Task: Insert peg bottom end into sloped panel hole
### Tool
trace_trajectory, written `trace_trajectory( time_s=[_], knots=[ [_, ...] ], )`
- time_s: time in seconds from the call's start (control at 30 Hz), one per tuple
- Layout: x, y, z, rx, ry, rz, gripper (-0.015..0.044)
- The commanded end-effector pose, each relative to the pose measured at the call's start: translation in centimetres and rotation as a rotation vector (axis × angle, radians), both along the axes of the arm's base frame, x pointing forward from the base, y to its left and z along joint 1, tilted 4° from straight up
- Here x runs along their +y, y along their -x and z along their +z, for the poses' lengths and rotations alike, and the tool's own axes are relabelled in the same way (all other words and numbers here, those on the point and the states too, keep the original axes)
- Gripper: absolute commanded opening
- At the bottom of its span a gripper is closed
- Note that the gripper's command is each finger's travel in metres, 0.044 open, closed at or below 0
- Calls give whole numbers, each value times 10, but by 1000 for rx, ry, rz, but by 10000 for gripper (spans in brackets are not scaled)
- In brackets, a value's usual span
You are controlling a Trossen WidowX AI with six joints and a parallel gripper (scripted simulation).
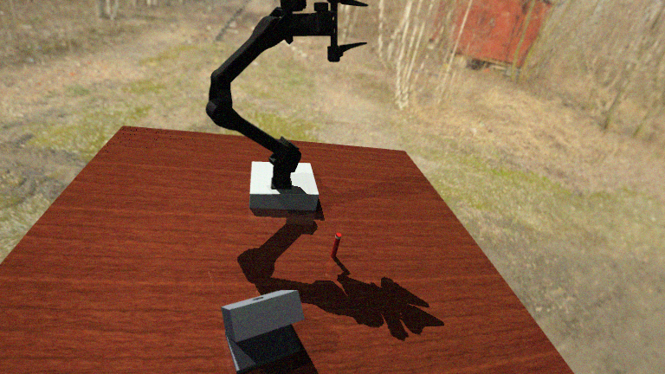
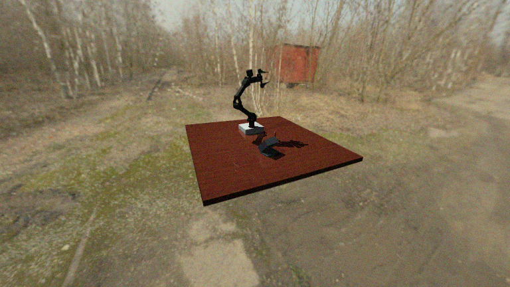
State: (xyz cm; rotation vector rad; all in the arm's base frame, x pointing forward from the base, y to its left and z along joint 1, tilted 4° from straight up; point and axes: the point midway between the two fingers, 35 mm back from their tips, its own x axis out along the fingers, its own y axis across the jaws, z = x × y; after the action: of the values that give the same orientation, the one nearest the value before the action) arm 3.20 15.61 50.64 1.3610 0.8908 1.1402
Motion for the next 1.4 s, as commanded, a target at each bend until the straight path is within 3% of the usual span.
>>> trace_trajectory(
  time_s=[0.0, 0.63, 1.37],
  knots=[
    [13, 3, -9, -46, 55, -22, 440],
    [77, -7, -63, -216, 352, -141, 440],
    [125, -59, -139, -294, 715, -245, 440]
  ],
)
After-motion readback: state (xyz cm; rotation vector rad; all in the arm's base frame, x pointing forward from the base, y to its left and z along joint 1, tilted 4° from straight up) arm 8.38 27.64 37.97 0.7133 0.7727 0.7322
